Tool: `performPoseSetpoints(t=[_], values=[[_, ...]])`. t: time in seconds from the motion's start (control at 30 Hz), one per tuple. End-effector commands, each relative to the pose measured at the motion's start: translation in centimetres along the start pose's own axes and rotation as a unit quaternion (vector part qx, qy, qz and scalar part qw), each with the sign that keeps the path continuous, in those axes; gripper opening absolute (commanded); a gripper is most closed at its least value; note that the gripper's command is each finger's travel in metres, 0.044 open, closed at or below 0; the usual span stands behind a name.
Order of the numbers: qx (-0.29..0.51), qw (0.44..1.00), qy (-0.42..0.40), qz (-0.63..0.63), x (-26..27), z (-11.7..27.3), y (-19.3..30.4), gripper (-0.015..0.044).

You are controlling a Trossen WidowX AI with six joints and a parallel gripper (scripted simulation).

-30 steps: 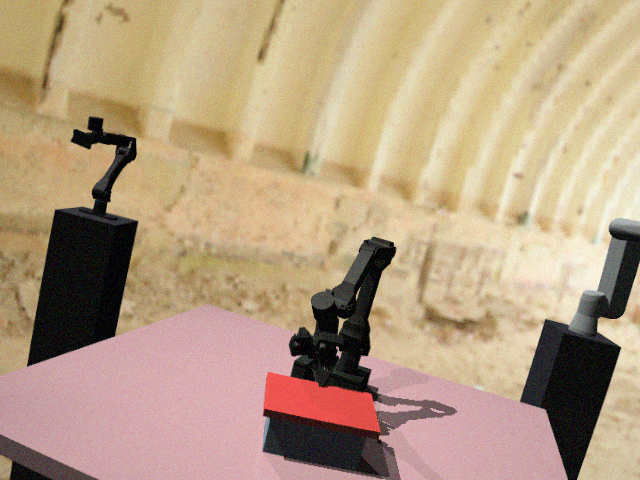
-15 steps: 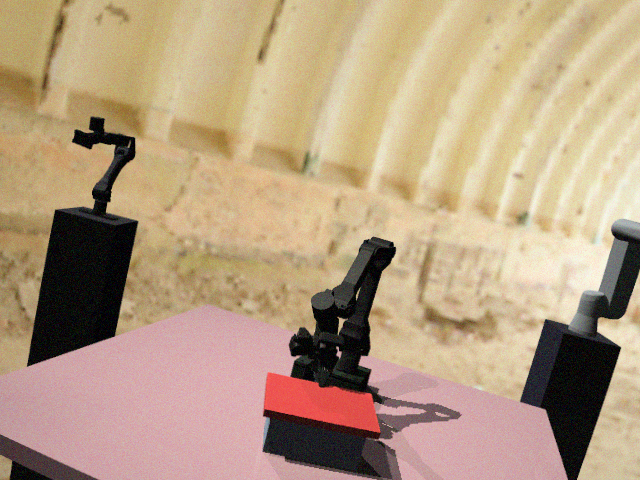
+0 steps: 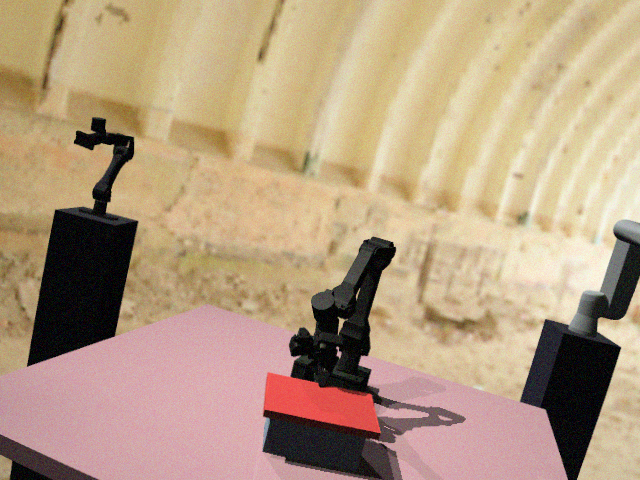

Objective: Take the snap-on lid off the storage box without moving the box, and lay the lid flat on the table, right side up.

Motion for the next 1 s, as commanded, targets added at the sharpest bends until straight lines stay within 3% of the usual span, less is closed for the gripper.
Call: performPoseSetpoints(t=[0.0,0.97], values=[[-0.001,1.000,0.001,-0.001,0.0,0.0,0.0,0.0000],[-0.002,1.000,0.003,-0.003,1.1,0.6,-0.2,0.0000]])
Point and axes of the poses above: the point midway between the two fingers, 35 mm back from their tips, its own z axis back along the fingers, its own x axis across the jaws, y = z × x, the point moved 4 cm from there along z, back along the fingers, and after that the axes turned 14 degrees about z, right-handed, at the moved point
